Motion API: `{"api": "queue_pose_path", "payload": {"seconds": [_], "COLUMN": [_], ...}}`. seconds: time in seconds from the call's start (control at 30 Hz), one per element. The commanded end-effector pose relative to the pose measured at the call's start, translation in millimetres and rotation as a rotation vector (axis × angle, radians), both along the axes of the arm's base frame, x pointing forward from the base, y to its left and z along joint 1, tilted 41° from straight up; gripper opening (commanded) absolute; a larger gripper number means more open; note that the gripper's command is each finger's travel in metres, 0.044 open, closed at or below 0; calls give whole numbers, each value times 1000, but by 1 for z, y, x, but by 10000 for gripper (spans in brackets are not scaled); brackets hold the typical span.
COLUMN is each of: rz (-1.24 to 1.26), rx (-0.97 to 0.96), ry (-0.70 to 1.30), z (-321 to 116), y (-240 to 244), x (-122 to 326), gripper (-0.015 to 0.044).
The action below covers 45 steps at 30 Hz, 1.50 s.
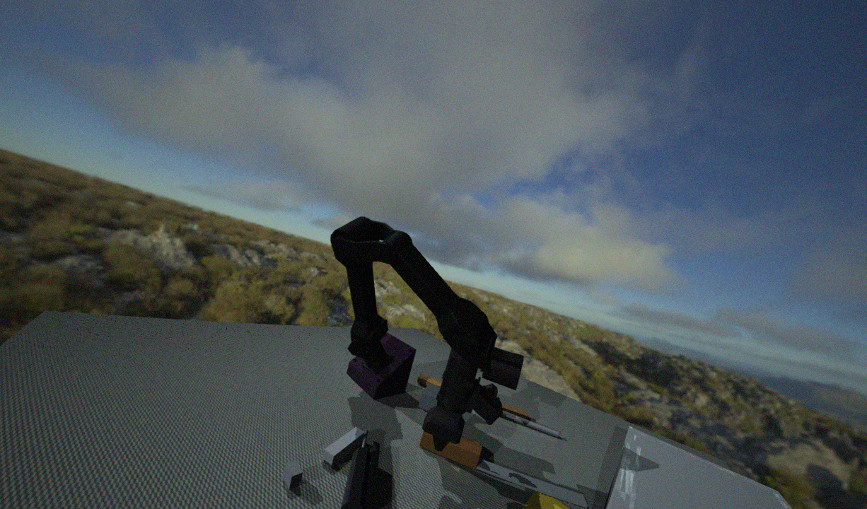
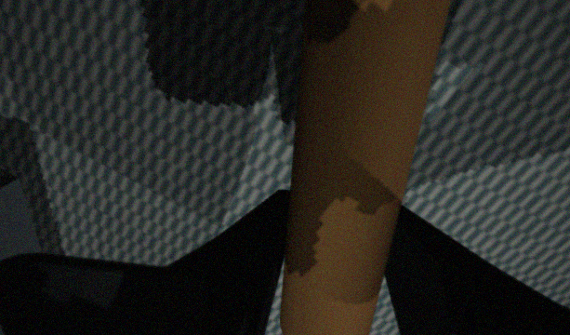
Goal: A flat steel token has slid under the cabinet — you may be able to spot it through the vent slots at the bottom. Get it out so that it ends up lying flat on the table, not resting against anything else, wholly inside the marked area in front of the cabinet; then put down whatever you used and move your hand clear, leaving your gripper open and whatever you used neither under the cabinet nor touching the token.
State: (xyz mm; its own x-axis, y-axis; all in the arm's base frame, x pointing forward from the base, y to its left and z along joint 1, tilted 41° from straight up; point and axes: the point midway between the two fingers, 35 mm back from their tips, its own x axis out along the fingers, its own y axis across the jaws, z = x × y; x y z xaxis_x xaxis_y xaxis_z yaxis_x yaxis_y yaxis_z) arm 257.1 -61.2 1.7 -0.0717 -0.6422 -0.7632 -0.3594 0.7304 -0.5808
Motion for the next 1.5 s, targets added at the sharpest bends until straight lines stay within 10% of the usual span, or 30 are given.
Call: {"api": "queue_pose_path", "payload": {"seconds": [0.0, 1.47], "rz": [3, 3], "rx": [-5, -7], "ry": [-2, 0], "z": [5, 34], "y": [-4, -37], "x": [-3, -20], "gripper": [0, 0]}}
